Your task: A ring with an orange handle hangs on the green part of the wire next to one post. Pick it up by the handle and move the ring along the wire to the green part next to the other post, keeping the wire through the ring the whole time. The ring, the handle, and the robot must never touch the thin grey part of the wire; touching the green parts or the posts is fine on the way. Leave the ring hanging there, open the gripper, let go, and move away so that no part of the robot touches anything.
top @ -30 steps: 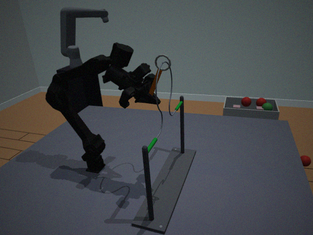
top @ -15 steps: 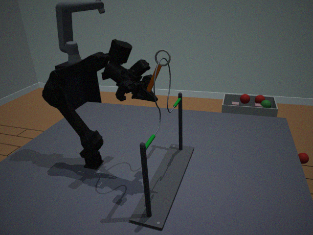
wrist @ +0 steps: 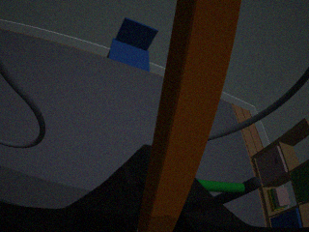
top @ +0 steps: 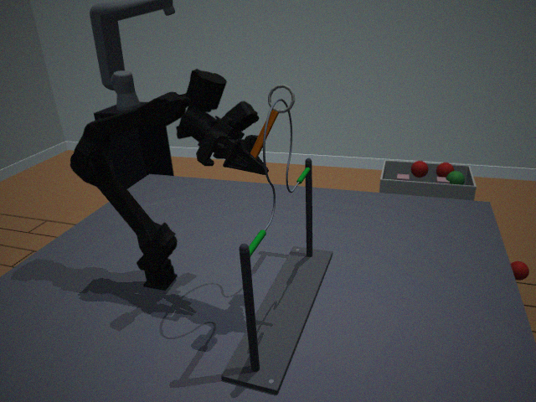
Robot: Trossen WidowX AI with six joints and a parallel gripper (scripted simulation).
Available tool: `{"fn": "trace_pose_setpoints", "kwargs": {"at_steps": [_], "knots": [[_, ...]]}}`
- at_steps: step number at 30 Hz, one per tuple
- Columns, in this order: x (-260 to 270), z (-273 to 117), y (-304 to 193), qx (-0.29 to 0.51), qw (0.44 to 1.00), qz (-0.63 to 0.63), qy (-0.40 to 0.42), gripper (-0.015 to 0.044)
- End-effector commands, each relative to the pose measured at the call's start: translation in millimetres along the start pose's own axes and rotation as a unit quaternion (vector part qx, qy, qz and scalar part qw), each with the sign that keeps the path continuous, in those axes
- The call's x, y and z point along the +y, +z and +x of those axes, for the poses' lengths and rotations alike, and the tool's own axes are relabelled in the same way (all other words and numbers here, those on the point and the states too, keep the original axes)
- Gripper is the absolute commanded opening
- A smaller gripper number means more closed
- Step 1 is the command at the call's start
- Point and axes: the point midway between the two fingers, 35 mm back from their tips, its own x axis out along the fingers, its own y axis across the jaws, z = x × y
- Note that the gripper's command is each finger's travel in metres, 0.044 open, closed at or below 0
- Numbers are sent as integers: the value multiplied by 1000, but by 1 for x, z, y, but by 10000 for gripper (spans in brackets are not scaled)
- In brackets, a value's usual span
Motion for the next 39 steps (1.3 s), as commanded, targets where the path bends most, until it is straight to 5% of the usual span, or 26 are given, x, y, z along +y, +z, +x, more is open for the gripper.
{"fn": "trace_pose_setpoints", "kwargs": {"at_steps": [1, 39], "knots": [[-2, 1, -1, -2, 999, -29, -15, -150], [-21, 1, 4, -32, 963, -236, -124, -150]]}}
